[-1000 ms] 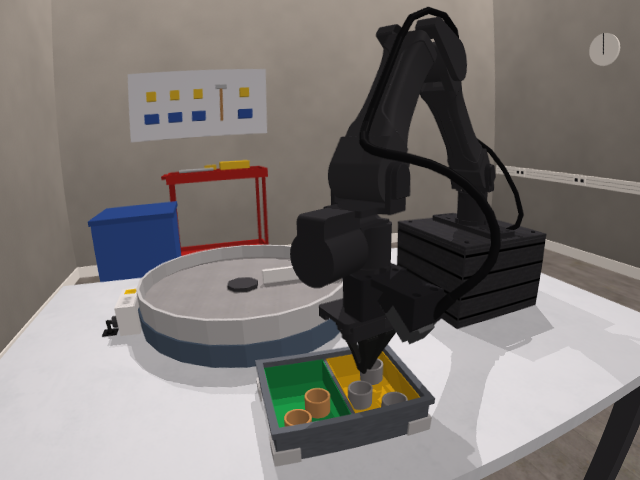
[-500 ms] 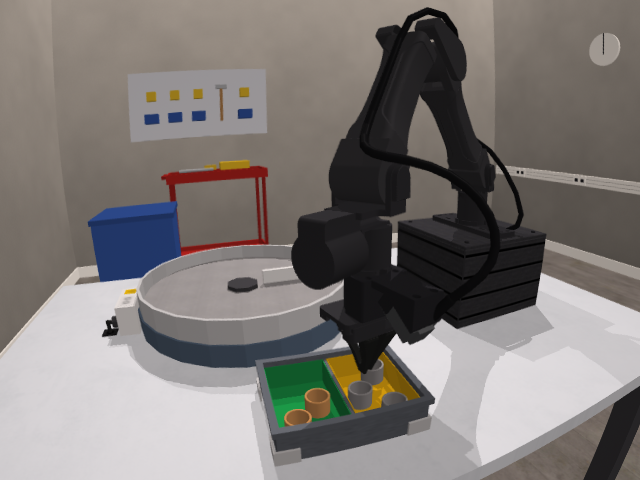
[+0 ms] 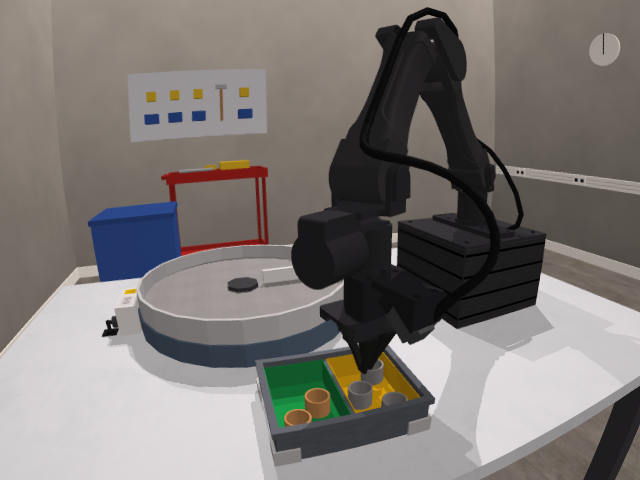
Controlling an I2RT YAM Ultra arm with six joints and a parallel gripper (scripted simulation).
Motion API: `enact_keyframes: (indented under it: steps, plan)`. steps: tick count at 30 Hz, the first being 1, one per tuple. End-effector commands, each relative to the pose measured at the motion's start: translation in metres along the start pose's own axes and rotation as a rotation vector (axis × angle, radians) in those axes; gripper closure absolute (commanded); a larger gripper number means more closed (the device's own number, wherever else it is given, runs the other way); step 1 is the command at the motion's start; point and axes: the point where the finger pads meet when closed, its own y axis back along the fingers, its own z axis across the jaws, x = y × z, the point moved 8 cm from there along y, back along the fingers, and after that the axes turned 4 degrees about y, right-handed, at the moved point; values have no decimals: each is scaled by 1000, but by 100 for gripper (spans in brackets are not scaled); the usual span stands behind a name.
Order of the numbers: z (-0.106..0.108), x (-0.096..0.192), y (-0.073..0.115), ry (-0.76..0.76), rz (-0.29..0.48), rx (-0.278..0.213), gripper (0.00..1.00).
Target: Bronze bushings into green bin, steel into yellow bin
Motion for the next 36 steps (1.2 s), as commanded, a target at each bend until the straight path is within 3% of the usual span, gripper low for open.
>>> enact_keyframes:
  steps: [1,26,36]
  plan:
    - [-3,1,6,2,-2,11,100]
    - [-4,1,-1,2,-2,8,100]
    - [-11,-1,1,2,-9,35,100]
